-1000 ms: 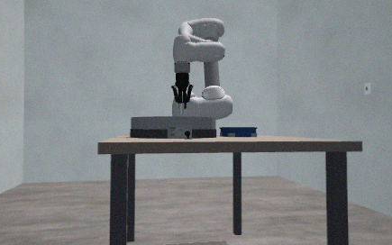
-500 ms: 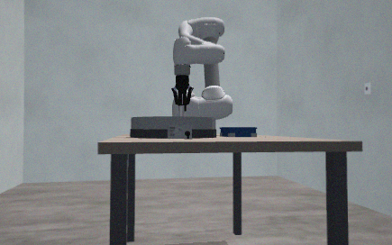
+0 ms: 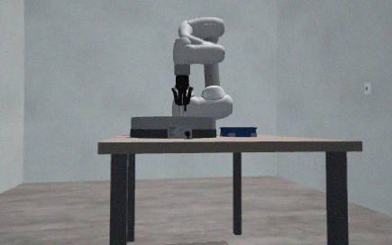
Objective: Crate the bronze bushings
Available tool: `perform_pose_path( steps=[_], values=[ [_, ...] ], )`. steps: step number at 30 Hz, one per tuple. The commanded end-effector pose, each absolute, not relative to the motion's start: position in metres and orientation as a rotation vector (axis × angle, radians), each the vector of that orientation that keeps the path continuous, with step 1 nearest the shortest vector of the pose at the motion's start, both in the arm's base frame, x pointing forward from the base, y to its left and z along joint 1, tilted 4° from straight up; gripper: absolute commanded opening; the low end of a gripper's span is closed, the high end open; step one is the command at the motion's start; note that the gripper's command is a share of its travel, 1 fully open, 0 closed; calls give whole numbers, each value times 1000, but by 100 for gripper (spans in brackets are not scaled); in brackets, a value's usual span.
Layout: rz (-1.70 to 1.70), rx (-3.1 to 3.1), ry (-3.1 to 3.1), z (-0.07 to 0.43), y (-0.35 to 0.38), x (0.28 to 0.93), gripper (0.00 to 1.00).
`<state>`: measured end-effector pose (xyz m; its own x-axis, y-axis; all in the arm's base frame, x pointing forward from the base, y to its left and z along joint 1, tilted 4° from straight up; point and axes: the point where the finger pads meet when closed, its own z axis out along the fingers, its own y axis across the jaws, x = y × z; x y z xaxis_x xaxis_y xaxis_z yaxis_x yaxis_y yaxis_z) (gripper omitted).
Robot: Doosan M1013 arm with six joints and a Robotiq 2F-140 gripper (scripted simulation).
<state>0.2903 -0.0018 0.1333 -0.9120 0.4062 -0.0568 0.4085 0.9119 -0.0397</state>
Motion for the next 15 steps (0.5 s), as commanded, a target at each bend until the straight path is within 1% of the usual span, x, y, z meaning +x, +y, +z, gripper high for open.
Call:
perform_pose_path(
  steps=[1, 15],
  values=[
    [-92, 645, 3032, 128, -5, 287, 10],
    [-92, 645, 3032, 125, -6, 289, 10]
  ],
)
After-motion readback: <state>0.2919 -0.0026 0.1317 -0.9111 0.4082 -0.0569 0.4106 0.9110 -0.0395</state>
